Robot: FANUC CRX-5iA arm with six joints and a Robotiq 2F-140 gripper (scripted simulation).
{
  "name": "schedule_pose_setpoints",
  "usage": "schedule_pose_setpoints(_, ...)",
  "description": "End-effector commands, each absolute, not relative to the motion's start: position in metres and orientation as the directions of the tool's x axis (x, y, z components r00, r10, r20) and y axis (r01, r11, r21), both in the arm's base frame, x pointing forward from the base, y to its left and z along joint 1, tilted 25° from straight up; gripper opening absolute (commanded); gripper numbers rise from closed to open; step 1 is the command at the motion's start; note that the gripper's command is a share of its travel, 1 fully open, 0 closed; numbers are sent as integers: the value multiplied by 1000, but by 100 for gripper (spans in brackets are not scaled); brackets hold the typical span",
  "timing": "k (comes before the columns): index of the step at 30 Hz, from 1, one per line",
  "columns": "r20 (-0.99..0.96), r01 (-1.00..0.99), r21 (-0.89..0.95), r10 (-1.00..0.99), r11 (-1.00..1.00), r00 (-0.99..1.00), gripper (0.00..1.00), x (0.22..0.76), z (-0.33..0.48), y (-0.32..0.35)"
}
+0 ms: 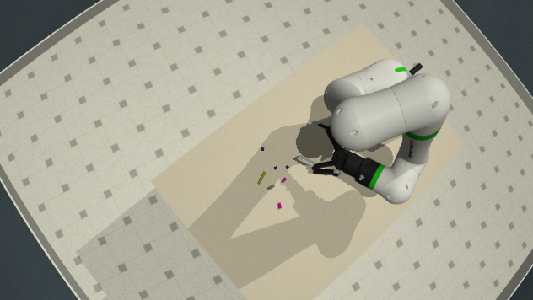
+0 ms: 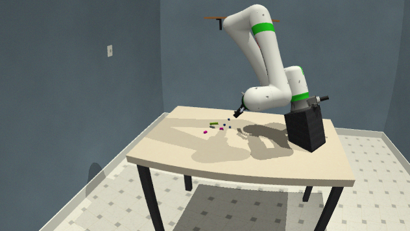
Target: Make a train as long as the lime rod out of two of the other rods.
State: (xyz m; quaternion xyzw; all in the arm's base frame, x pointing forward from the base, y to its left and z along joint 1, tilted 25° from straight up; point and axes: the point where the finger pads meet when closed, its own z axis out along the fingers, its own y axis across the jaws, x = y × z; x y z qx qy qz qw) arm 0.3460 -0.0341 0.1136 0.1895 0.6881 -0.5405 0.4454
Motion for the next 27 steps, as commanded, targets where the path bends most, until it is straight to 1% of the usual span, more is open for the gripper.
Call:
schedule_pose_setpoints(1, -818, 742, -575, -221, 344, -531, 100, 346, 114, -34)
schedule_pose_setpoints(20, -822, 747, -569, -212, 343, -529, 100, 346, 113, -34)
schedule_pose_setpoints(23, -845, 777, -532, -157, 336, -511, 100, 344, 110, -35)
schedule_pose_setpoints(27, -902, 867, -409, 21, 287, -432, 100, 340, 102, -36)
